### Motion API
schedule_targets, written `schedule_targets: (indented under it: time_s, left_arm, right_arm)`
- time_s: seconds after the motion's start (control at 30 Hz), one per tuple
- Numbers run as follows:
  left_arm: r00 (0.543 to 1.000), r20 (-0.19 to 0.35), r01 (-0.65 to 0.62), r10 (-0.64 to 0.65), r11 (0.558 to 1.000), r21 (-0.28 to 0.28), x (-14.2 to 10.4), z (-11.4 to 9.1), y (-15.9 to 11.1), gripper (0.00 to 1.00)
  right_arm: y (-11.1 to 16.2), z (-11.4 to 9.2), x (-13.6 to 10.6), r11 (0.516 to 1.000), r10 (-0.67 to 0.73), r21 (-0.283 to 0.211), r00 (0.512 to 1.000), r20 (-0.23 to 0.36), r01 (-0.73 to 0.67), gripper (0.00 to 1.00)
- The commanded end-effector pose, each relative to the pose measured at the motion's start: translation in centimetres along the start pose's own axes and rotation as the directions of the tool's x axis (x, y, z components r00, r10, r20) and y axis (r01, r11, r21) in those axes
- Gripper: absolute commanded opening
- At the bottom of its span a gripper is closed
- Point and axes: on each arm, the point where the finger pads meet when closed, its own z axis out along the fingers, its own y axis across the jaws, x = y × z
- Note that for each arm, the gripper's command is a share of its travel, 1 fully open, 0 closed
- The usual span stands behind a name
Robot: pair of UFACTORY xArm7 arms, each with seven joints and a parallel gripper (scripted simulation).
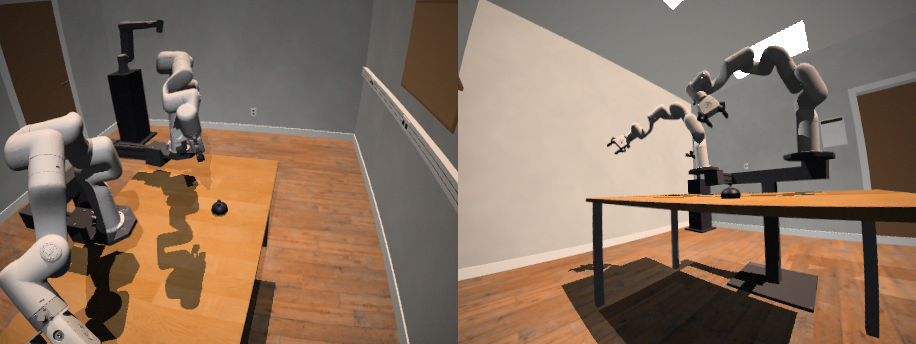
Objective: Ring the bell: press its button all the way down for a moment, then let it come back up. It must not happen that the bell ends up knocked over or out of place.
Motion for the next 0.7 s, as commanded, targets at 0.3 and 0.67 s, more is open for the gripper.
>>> schedule_targets:
  time_s: [0.3, 0.67]
  left_arm:
    - [1.000, 0.000, 0.001, -0.001, 1.000, 0.005, 0.0, -0.2, 0.0, 1.00]
    - [1.000, 0.000, 0.001, -0.001, 1.000, 0.005, 0.0, -0.2, 0.0, 1.00]
  right_arm:
    - [4.3, -8.8, 2.6, 0.951, -0.248, -0.188, 0.969, 0.018, 0.247, 1.00]
    - [8.4, -13.9, 4.0, 0.881, -0.353, -0.317, 0.934, 0.053, 0.351, 1.00]
